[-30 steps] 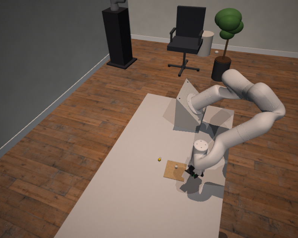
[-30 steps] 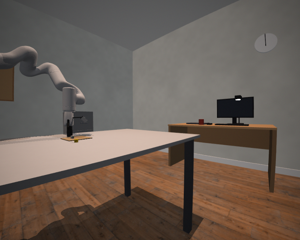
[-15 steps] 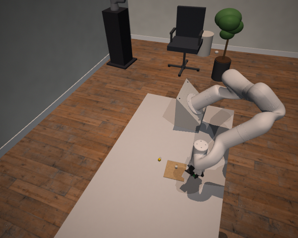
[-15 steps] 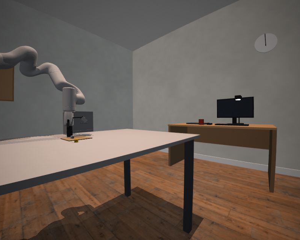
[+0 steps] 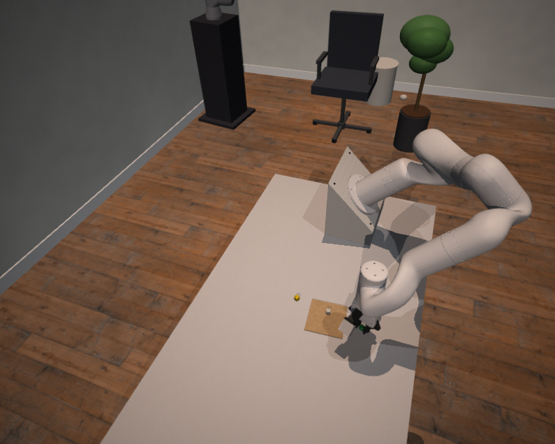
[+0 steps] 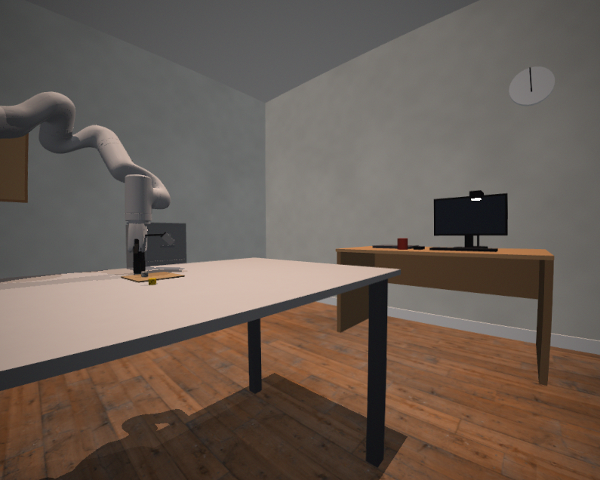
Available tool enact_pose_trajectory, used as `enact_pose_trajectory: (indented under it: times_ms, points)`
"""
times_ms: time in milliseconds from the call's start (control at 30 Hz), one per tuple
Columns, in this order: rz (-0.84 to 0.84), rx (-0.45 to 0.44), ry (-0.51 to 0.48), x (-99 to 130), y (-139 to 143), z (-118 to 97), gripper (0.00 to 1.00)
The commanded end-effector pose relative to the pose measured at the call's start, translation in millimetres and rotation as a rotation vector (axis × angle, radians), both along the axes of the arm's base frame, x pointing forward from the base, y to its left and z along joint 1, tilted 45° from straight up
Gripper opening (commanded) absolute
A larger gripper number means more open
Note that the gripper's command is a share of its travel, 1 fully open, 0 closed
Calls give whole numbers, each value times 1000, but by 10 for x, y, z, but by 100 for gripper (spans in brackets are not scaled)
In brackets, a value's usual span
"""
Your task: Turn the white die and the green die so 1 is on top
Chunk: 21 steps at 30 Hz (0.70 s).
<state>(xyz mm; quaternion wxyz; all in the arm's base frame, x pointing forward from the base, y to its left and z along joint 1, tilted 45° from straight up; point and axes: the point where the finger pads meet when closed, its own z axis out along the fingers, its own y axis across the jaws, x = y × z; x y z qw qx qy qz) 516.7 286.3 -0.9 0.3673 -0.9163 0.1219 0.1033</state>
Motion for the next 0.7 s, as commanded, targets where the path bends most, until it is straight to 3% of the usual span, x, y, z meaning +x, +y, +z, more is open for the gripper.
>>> enact_pose_trajectory:
  times_ms: [0, 667]
  points:
    - [-1, 0, -1, 9, -8, 11, 31]
    - [-1, 0, -1, 83, -531, 541, 31]
